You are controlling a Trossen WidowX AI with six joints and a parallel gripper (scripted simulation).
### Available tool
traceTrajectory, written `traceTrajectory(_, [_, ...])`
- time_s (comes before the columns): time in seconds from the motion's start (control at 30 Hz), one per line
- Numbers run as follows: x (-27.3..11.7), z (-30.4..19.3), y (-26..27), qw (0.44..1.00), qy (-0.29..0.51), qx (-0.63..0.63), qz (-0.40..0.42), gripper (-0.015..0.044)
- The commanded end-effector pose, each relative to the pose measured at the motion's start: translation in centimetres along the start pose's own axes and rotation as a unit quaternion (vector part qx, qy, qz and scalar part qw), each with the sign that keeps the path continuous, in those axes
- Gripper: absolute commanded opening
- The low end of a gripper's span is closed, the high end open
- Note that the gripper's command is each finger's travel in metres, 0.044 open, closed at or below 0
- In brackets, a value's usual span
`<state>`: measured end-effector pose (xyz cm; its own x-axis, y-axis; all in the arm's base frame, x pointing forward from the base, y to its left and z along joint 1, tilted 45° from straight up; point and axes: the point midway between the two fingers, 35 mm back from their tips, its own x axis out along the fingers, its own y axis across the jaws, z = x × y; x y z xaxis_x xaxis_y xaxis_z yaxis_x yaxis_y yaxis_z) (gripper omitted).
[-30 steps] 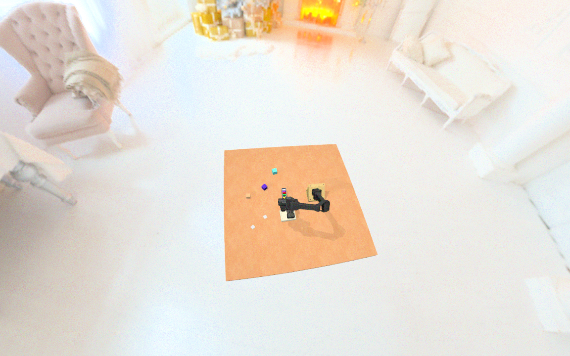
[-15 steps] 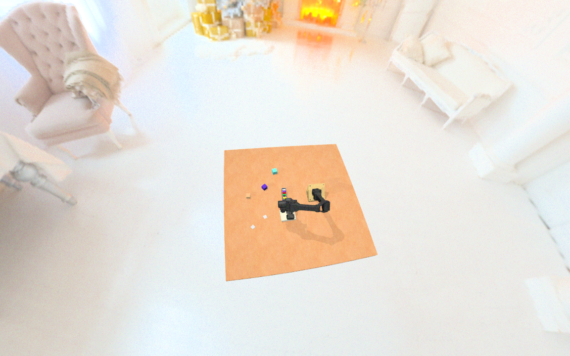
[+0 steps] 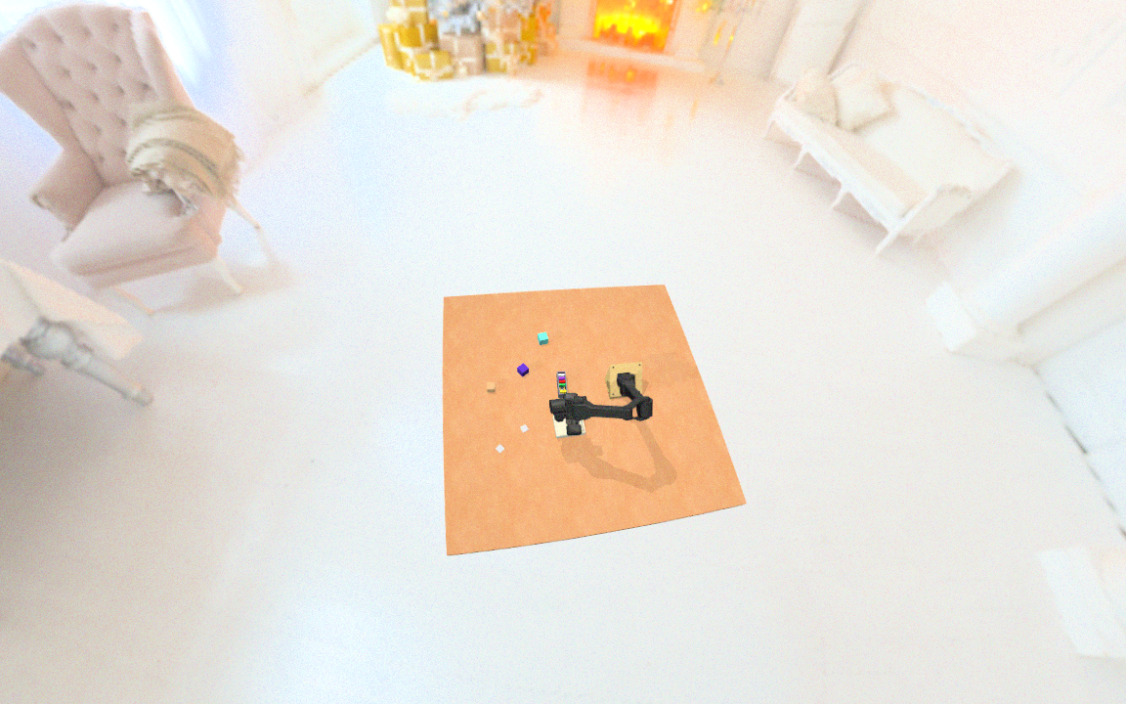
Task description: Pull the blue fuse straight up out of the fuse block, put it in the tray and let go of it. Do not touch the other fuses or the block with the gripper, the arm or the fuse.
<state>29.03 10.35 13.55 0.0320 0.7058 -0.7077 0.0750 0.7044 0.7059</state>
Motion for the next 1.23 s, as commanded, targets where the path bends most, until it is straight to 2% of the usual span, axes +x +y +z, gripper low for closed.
traceTrajectory(0.0, [0.0,0.0,0.0,1.0,0.0,0.0,0.0,0.0157])
traceTrajectory(0.23, [-0.2,0.0,0.0,1.0,0.0,0.0,0.0,0.033])
traceTrajectory(0.4, [-3.7,0.0,0.0,1.0,0.001,0.002,0.002,0.033])
traceTrajectory(1.2, [-3.5,0.0,0.0,1.0,0.0,0.004,0.0,0.033])
